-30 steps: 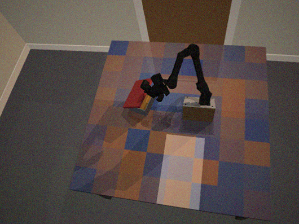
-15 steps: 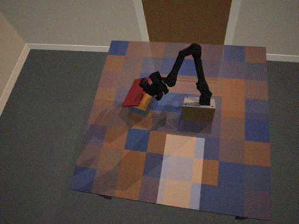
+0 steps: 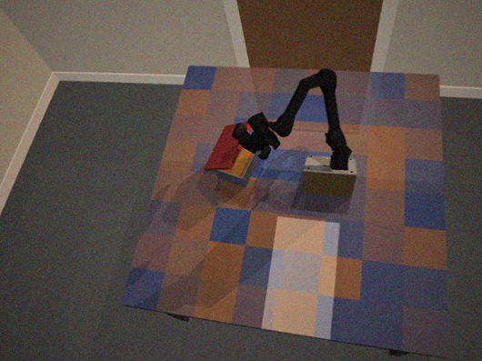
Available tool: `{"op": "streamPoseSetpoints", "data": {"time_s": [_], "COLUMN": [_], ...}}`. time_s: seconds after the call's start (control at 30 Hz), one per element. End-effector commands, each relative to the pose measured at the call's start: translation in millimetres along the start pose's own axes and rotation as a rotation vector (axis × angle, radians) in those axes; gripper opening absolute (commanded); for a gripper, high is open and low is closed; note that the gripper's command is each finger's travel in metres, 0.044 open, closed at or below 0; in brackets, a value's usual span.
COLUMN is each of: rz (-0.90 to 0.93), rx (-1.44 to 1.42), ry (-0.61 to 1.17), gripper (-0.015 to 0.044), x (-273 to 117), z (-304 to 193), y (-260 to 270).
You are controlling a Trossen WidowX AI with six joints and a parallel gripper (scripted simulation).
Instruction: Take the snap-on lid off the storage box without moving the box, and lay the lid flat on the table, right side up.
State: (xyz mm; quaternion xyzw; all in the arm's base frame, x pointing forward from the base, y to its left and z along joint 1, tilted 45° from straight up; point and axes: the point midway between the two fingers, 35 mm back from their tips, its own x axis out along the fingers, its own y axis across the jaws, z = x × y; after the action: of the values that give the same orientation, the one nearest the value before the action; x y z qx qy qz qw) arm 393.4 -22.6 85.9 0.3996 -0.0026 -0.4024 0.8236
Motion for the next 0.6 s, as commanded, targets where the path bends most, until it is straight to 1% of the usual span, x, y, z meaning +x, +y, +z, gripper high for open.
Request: {"op": "streamPoseSetpoints", "data": {"time_s": [0.0,0.57], "rz": [0.014,0.013], "rx": [0.018,0.018], "ry": [0.000,0.000], "gripper": [0.0000,0.0000], "x": [-6,-19], "z": [2,2], "y": [11,26]}}
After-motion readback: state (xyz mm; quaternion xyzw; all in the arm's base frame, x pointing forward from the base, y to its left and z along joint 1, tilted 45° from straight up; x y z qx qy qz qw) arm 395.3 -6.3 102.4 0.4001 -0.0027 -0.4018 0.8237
